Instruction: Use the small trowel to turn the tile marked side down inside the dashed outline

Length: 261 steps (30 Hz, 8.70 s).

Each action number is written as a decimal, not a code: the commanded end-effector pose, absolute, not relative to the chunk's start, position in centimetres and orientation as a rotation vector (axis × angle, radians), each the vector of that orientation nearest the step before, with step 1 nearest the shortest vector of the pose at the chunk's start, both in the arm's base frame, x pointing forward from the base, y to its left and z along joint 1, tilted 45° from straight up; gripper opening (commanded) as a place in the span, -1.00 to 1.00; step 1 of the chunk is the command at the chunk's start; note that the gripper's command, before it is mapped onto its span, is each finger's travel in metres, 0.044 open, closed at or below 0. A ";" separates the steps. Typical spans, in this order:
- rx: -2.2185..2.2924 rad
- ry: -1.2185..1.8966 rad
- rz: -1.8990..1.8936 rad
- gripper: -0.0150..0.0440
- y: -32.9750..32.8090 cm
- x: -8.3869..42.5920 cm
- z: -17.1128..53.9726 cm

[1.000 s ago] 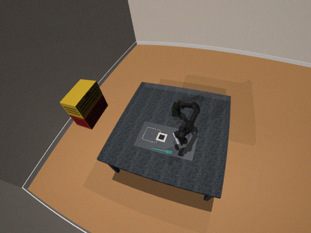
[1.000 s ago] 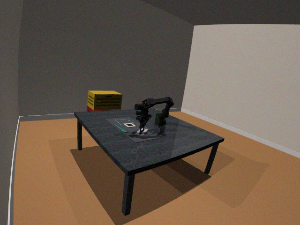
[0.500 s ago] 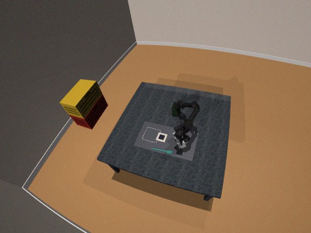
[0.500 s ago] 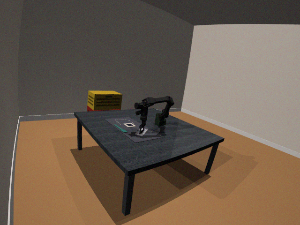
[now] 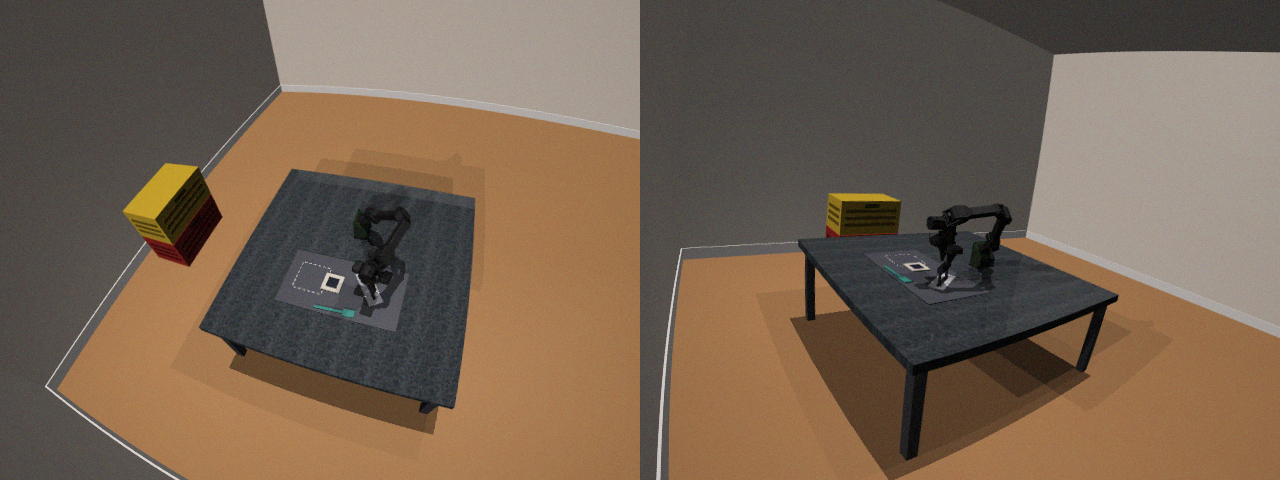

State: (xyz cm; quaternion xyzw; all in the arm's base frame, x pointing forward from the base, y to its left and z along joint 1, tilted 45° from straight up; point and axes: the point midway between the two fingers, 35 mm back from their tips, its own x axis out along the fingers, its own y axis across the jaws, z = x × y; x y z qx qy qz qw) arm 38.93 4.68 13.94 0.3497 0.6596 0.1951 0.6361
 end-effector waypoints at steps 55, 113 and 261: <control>0.168 1.172 0.957 0.42 5.9 37.6 10.4; 0.824 1.510 0.422 -0.05 6.0 37.6 10.3; 1.818 1.701 -0.714 -0.05 5.9 37.7 10.3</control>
